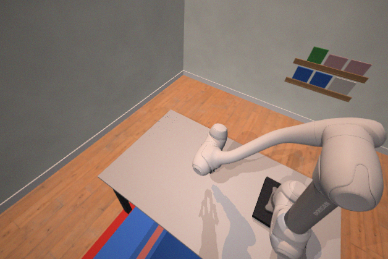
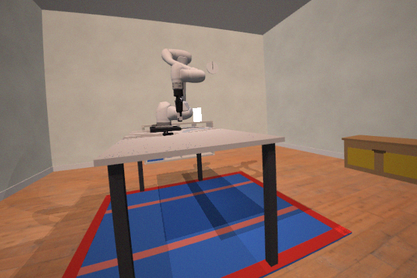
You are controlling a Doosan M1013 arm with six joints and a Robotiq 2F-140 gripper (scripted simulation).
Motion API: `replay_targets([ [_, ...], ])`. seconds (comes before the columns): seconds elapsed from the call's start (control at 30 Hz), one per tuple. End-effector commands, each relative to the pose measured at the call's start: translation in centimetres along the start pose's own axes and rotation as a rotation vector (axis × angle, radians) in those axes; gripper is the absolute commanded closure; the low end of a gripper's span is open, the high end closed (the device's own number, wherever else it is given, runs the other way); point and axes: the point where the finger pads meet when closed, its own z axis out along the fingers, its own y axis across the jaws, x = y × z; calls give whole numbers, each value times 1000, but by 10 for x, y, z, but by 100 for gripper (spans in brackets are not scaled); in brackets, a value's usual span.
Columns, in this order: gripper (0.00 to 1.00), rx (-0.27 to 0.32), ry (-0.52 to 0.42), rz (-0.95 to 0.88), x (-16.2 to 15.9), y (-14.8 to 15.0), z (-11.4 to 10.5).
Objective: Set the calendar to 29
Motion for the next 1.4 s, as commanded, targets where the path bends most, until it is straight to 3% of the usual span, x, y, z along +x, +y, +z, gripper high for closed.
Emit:
replay_targets([
  [0.0,76,0,0,0,0,0,2],
  [0.2,76,0,0,0,0,0,17],
  [0.53,76,0,0,0,0,0,64],
  [0.83,76,0,0,0,0,0,88],
  [1.37,76,0,0,0,0,0,94],
])
